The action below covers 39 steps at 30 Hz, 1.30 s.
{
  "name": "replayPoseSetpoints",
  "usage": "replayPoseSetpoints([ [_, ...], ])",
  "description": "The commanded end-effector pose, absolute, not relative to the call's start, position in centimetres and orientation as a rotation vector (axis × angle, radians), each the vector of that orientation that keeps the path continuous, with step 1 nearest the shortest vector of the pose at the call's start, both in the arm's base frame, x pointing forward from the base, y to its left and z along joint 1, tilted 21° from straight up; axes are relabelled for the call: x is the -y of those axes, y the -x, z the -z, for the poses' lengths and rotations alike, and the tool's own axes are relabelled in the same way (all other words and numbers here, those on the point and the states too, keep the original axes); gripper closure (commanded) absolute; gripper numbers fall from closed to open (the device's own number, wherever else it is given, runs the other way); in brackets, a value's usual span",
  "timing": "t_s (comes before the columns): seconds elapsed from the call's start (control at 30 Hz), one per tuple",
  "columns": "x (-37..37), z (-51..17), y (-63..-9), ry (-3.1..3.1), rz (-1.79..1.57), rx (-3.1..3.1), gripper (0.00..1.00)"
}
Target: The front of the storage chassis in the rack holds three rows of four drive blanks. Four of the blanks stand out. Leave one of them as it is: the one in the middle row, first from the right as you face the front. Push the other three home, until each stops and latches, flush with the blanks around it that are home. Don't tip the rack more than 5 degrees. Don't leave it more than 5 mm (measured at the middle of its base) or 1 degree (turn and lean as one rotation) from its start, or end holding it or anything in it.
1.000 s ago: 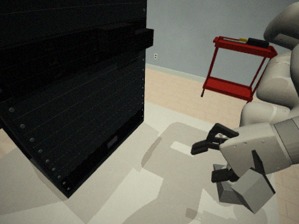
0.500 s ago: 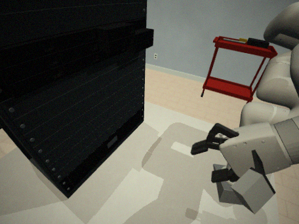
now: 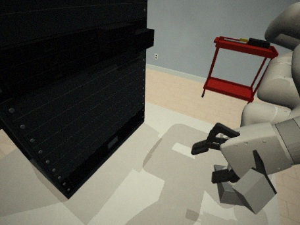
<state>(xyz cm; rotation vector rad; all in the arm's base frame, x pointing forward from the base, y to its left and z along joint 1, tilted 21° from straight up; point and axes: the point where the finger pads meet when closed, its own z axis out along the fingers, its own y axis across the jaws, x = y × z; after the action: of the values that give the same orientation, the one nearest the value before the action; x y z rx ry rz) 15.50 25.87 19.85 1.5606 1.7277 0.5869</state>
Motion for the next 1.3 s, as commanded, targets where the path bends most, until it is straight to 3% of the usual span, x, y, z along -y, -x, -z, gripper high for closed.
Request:
replayPoseSetpoints([
  [0.0,-26.3,-20.3,-15.7,-1.563,-0.619,-1.721,0.00],
  [0.7,-30.8,-25.3,-17.6,-1.549,-0.997,-1.626,0.00],
  [1.27,-37.2,-34.0,-17.4,-1.400,-1.575,-1.529,0.00],
])
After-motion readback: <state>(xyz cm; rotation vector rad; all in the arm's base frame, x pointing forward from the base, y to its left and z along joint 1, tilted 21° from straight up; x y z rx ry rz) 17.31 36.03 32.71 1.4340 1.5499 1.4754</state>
